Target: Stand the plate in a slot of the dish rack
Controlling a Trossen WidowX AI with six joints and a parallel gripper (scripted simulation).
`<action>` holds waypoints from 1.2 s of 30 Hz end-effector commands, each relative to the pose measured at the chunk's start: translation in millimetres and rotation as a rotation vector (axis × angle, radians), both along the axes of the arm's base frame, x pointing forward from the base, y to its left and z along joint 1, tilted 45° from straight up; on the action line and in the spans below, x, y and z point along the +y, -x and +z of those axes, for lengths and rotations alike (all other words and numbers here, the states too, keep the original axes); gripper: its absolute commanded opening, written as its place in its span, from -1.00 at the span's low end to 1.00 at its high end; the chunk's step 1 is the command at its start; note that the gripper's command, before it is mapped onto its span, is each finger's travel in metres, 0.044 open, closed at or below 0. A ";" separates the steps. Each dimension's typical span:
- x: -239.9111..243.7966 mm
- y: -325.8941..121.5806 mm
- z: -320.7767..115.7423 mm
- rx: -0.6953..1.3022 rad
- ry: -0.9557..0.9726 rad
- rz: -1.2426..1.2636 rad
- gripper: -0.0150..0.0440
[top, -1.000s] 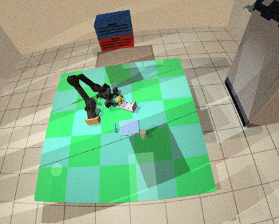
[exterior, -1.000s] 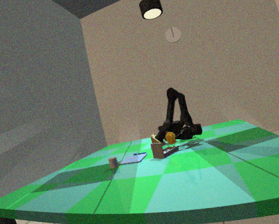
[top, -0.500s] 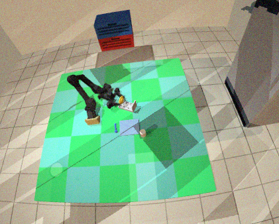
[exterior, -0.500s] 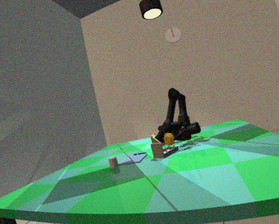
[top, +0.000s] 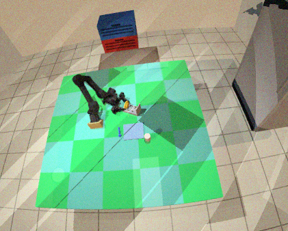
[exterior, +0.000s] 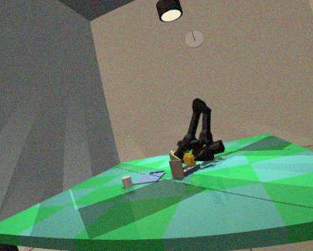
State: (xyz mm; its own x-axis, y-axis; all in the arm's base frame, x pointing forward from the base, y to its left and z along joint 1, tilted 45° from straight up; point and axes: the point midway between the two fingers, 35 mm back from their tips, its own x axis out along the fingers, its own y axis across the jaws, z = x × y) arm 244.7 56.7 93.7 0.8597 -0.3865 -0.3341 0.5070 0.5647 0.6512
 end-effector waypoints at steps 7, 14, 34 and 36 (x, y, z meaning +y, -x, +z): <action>-0.6 0.0 1.7 -0.002 -0.001 0.001 -0.49; -0.5 0.0 0.6 -0.001 -0.003 -0.001 0.04; -29.2 -7.3 30.5 0.026 -0.007 -0.012 0.86; -43.3 -6.9 45.0 0.028 -0.002 -0.012 0.86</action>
